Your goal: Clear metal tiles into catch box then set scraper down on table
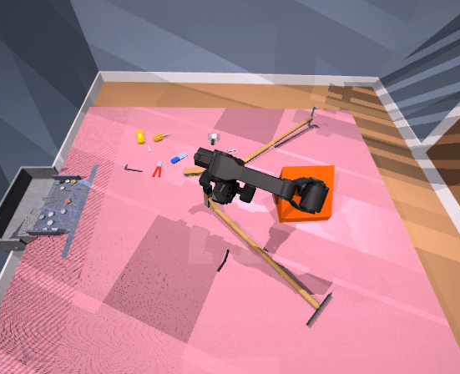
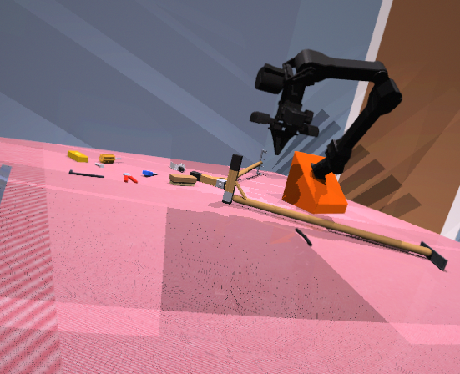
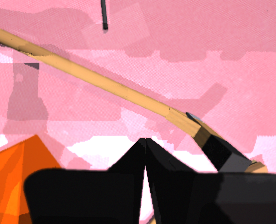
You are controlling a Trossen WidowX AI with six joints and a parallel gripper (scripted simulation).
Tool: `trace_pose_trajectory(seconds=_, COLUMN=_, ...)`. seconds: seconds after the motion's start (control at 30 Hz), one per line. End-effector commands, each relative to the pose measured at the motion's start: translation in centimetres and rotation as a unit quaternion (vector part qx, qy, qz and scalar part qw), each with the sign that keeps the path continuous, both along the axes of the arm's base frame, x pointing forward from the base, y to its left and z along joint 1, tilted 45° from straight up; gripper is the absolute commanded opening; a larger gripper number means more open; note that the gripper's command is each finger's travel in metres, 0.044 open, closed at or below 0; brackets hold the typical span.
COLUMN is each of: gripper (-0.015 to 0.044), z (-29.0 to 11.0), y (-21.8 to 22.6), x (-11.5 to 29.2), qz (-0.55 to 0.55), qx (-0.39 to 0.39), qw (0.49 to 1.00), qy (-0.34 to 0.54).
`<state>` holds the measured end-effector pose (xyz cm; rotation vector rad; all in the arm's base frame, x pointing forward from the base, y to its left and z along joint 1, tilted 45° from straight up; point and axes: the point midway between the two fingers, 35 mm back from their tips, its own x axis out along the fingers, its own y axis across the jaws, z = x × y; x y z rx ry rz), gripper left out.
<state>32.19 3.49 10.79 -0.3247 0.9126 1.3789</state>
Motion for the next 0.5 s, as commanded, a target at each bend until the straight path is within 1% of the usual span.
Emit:
trace_pose_trajectory(seconds=0.0, gripper=0.0000, z=0.5, y=0.8, x=-1.1, qz=0.033, qx=0.006, qw=0.999, qy=-0.032)
trace_pose_trajectory(seconds=0.47, gripper=0.0000, z=1.6, y=2.9, x=-4.9, qz=0.141, qx=0.016, qw=0.980, qy=-0.138)
